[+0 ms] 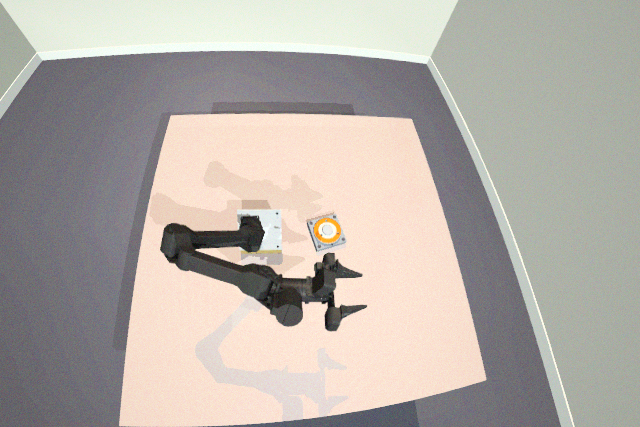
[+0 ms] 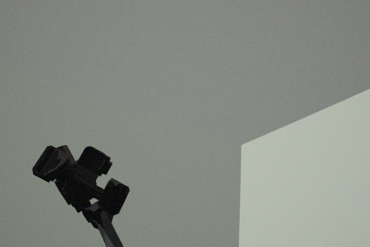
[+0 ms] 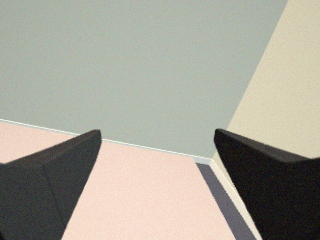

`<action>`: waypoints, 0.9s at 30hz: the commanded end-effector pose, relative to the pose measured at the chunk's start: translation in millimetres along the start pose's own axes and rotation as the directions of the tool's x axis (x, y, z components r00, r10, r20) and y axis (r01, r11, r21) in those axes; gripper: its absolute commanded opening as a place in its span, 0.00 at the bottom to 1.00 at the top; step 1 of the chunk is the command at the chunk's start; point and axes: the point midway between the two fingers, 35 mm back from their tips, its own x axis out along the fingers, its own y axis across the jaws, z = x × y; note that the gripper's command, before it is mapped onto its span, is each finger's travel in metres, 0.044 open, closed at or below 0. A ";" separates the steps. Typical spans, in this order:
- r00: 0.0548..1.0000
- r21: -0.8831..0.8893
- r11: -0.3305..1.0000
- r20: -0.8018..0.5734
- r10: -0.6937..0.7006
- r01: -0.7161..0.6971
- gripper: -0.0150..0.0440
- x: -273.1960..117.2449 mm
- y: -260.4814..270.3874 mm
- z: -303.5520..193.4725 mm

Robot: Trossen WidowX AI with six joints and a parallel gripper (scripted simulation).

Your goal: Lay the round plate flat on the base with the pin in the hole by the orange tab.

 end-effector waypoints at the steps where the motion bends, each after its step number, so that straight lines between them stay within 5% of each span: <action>1: 1.000 0.011 1.000 -0.008 0.011 -0.011 0.89 2.0 2.9 -1.8; 6: 0.938 0.256 0.939 -0.201 0.283 -0.229 0.67 38.1 84.6 -39.7; 10: 0.859 0.395 0.876 -0.308 0.409 -0.276 0.49 45.7 125.7 -58.3; 15: 0.602 0.591 0.768 -0.528 0.599 -0.246 0.26 38.1 210.1 -92.9; 24: 0.171 0.543 0.833 -0.816 0.553 -0.102 0.25 -12.8 295.3 -132.4; 27: 0.112 0.496 0.864 -0.857 0.503 -0.089 0.25 -23.0 303.9 -137.7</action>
